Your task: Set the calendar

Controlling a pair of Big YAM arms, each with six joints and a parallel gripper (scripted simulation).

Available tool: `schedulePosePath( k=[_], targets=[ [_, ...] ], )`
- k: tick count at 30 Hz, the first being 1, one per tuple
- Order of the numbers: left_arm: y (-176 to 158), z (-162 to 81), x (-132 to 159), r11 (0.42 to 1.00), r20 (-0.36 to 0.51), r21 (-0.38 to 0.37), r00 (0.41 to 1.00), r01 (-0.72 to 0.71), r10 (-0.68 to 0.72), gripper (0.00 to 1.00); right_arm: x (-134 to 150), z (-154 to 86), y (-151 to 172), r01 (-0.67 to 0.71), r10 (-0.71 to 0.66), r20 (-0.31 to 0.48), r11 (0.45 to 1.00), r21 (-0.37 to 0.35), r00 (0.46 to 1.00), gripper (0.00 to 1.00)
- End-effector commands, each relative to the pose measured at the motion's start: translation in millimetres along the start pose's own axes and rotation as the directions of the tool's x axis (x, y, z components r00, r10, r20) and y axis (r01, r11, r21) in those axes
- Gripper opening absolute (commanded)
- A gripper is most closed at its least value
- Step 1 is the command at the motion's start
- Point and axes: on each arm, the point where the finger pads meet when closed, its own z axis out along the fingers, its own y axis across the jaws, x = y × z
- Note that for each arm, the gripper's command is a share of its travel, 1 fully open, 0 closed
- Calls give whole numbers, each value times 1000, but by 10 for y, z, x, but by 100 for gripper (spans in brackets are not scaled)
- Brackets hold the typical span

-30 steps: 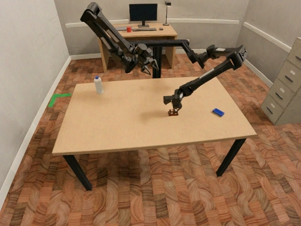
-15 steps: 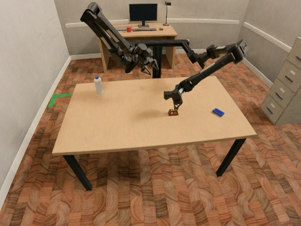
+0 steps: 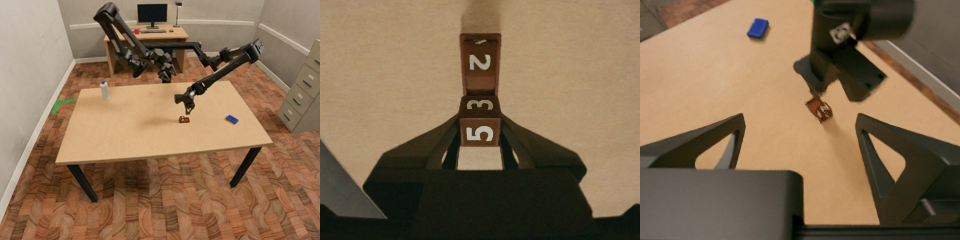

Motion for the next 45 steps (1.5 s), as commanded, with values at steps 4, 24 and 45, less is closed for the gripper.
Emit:
schedulePosePath(
  k=[4, 24, 45],
  targets=[
    [286, 95, 423, 1000, 40, -5, 999, 29, -29, 26, -240, 383, 89, 23, -22, 51, 1000, -16, 998, 100],
    [18, 557, 1248, 1000, -2, -9, 1000, 11, -11, 26, -259, 499, 184, 19, -17, 57, 999, -40, 998, 100],
    [-39, 710, 1260, 1000, -5, 14, 1000, 12, -12, 26, -192, 459, 179, 26, -24, 41, 999, -43, 999, 100]
  ],
)
